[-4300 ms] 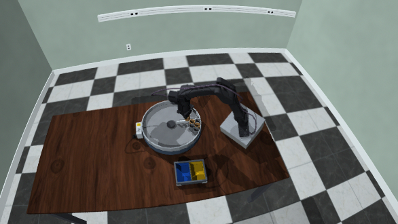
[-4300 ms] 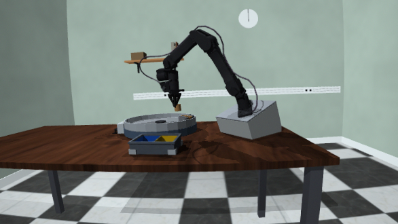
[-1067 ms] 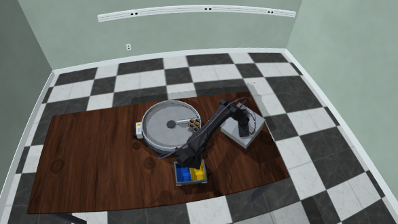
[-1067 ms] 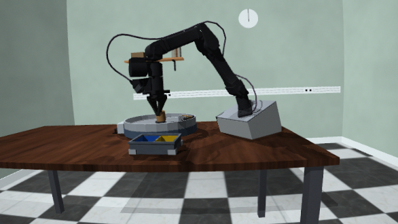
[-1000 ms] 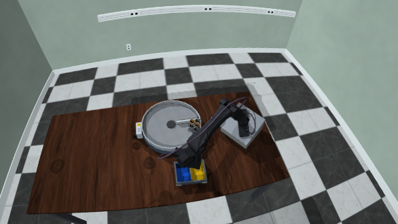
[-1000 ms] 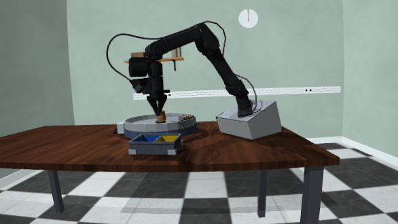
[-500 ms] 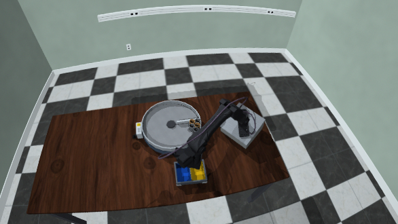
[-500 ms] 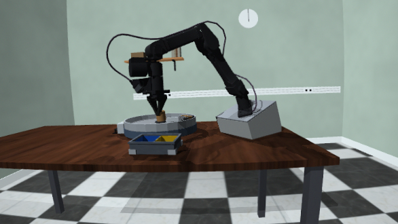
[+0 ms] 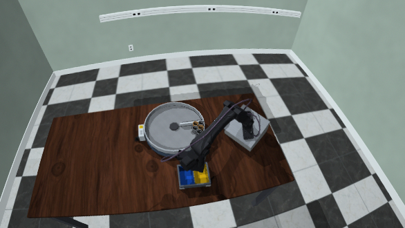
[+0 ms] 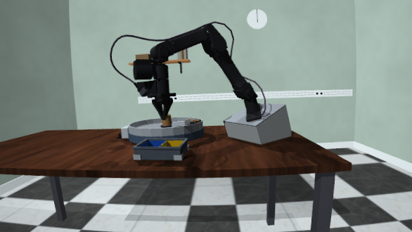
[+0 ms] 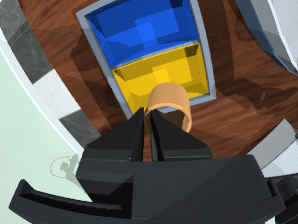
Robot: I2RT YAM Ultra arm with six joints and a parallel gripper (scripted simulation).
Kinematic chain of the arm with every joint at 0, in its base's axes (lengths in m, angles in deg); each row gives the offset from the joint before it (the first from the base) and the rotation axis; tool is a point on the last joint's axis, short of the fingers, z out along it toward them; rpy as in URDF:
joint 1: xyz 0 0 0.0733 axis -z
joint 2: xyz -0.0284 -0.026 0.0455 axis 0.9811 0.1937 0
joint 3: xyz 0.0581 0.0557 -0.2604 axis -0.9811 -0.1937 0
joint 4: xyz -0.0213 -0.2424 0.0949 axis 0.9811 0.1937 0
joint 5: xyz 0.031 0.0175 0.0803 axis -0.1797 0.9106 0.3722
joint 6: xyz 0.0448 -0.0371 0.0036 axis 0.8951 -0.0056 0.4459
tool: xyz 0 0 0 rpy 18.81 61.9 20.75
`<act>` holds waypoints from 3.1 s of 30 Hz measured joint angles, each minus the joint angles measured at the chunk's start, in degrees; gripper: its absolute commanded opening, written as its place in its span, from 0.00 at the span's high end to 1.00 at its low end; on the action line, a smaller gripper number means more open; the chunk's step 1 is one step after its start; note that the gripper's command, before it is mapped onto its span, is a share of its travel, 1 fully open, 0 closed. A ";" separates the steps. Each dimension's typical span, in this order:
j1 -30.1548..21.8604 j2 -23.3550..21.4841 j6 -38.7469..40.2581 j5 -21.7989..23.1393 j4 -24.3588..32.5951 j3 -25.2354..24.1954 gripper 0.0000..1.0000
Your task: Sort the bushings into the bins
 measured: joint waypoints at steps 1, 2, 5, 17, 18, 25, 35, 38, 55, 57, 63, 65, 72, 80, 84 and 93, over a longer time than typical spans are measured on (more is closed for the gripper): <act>0.00 0.00 0.00 -0.02 0.00 0.00 1.00; 0.00 0.00 0.00 -0.02 0.00 0.00 1.00; 0.00 0.00 0.00 -0.02 0.00 0.00 1.00; 0.00 0.00 0.00 -0.02 0.00 0.00 1.00; 0.00 0.00 0.00 -0.02 0.00 0.00 1.00; 0.00 0.00 0.00 -0.02 0.00 0.00 1.00; 0.00 0.00 0.00 -0.02 0.00 0.00 1.00; 0.00 0.00 0.00 -0.04 -0.50 -0.52 1.00; -0.20 4.46 0.20 -0.11 -10.19 -8.39 1.00; -0.20 4.15 0.20 -0.11 -10.95 -8.39 1.00; -0.20 4.07 0.20 -0.13 -11.91 -8.39 1.00; -0.20 4.09 0.20 -0.13 -12.00 -8.39 1.00; -0.20 4.09 0.20 -0.13 -12.02 -8.39 1.00; -0.20 4.09 0.20 -0.13 -12.02 -8.39 1.00; -0.20 4.09 0.20 -0.13 -12.02 -8.39 1.00; -0.20 4.09 0.20 -0.13 -12.02 -8.39 1.00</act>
